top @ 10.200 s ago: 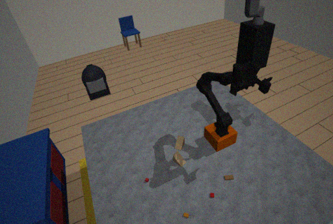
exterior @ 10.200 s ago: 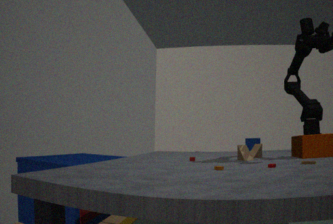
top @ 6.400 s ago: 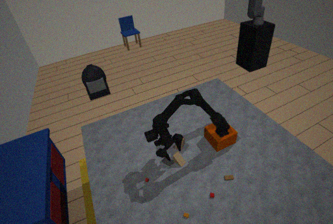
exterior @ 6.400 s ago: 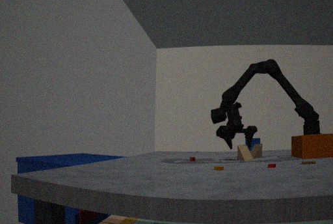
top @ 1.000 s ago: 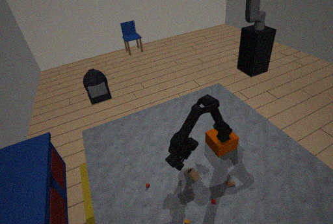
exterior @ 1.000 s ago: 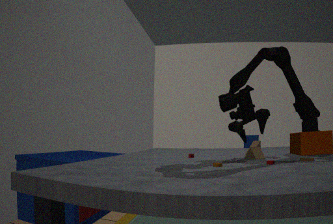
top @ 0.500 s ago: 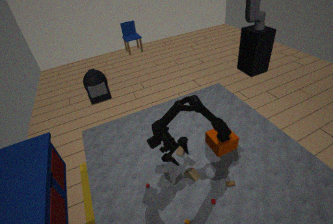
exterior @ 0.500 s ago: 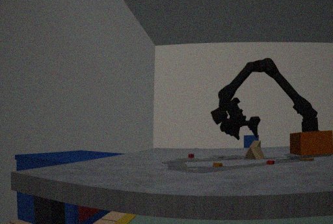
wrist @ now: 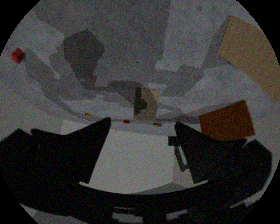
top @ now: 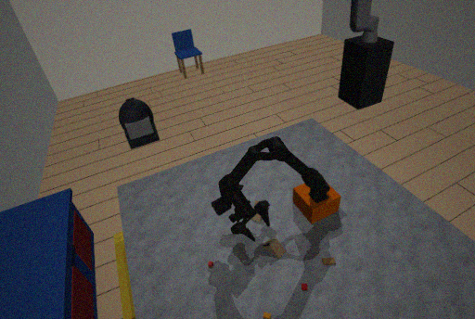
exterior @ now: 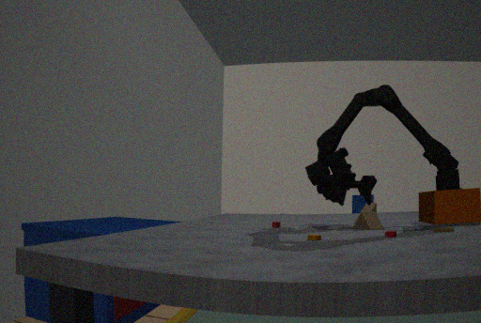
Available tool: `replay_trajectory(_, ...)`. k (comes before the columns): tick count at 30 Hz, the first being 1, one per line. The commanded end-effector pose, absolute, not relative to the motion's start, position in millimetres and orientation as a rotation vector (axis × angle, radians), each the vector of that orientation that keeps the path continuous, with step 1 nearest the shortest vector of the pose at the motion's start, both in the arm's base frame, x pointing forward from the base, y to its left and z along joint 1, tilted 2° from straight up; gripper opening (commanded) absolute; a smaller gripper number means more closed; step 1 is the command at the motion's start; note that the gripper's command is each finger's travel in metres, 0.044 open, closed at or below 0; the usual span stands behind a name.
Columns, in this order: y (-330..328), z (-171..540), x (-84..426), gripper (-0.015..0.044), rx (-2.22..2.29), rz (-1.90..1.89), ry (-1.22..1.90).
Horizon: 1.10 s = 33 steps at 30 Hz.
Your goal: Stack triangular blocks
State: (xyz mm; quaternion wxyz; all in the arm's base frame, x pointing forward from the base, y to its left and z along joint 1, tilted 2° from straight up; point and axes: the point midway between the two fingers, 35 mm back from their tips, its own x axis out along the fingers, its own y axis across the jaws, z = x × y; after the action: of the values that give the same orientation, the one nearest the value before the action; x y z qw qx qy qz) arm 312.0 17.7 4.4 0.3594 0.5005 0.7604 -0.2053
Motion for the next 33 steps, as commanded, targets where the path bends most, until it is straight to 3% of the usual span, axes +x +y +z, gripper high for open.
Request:
replay_trajectory(1,43.0,-25.2,299.8,0.0440,1.293,-0.537,1.986)
replay_trajectory(22,65.5,-50.6,286.2,0.0440,1.295,-0.534,1.991)
replay_trajectory(32,64.8,-49.4,286.6,0.0177,1.288,-0.529,1.989)
replay_trajectory(33,64.8,-49.4,286.6,0.0171,1.288,-0.529,1.989)
